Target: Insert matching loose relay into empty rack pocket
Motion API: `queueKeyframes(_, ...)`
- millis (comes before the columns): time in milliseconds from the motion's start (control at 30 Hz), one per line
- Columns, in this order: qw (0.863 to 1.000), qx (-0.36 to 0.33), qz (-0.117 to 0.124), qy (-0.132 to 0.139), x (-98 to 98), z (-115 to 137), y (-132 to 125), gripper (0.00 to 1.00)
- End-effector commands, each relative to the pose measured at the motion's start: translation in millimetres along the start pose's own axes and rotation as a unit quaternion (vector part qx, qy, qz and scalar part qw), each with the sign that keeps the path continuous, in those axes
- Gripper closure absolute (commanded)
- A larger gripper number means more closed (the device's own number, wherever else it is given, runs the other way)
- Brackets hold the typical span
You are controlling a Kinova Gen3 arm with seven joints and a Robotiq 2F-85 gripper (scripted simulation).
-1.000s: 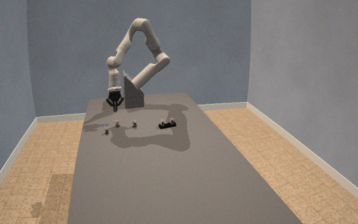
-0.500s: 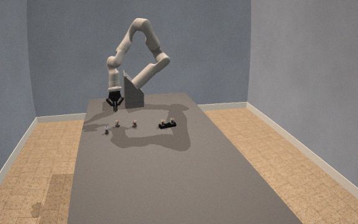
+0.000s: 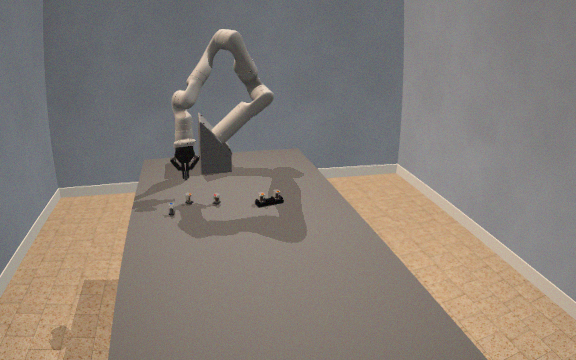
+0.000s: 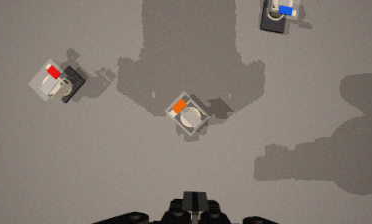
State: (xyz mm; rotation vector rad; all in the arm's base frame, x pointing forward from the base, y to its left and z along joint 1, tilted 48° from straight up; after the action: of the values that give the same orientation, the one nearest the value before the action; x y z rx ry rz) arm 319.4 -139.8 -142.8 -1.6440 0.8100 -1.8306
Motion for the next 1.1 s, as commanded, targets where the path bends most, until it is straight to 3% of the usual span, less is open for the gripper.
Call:
queueKeyframes(0, 1.0, 0.0, -0.001, 0.001, 0.9, 0.3, 0.5, 1.0)
queueKeyframes(233, 1.0, 0.0, -0.001, 0.001, 0.9, 0.8, -0.4, 1.0)
queueKeyframes(300, 1.0, 0.0, -0.001, 0.002, 1.5, 8.4, -16.8, 1.0)
queueKeyframes(367, 1.0, 0.0, -0.001, 0.002, 1.5, 8.4, -16.8, 1.0)
queueKeyframes(433, 1.0, 0.0, 0.0, 0.003, 1.7, 21.8, -53.3, 1.0)
queueKeyframes(600, 1.0, 0.0, 0.0, 0.001, 0.1, 33.2, -106.9, 1.0)
queueKeyframes(1067, 1.0, 0.0, -0.001, 0.001, 0.1, 33.4, -108.2, 1.0)
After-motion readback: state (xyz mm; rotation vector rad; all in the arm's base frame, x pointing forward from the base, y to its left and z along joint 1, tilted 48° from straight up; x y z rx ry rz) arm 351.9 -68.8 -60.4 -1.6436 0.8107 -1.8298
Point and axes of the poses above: the point where the finger pads meet when closed, its own x axis back along the fingers, its own y axis across the jaws, z = x × y, the point moved 3 cm from there along x, back along the fingers, and after that the axes turned 6 degrees about x, right-handed, at the moved point
